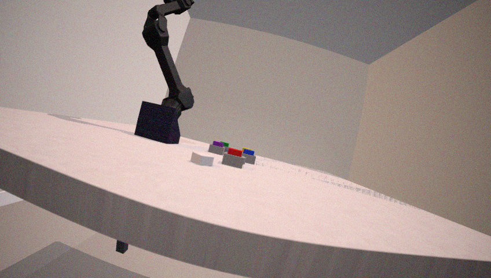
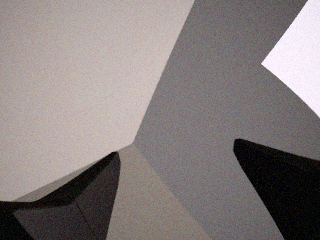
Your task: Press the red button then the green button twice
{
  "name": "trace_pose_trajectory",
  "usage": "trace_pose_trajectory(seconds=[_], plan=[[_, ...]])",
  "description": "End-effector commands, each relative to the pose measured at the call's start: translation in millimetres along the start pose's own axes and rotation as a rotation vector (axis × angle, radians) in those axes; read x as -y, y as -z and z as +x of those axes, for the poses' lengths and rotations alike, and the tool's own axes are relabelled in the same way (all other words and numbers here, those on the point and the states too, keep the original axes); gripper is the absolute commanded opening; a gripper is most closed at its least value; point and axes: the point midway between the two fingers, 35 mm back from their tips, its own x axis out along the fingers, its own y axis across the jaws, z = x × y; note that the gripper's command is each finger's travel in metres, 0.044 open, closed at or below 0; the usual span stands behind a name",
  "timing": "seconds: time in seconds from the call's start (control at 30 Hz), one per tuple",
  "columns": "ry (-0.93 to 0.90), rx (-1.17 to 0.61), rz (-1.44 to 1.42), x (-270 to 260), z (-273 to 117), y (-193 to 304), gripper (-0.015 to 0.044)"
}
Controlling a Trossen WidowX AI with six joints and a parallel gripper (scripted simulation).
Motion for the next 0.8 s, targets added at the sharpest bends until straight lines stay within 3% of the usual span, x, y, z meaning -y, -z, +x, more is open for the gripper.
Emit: trace_pose_trajectory(seconds=[0.0, 0.37, 0.77], plan=[[-0.003, -0.009, 0.0, -2, 1, 4, 0.04], [-0.12, -0.424, -0.028, -70, -6, 177, 0.04], [-0.225, -0.971, -0.103, -103, -108, 374, 0.04]])
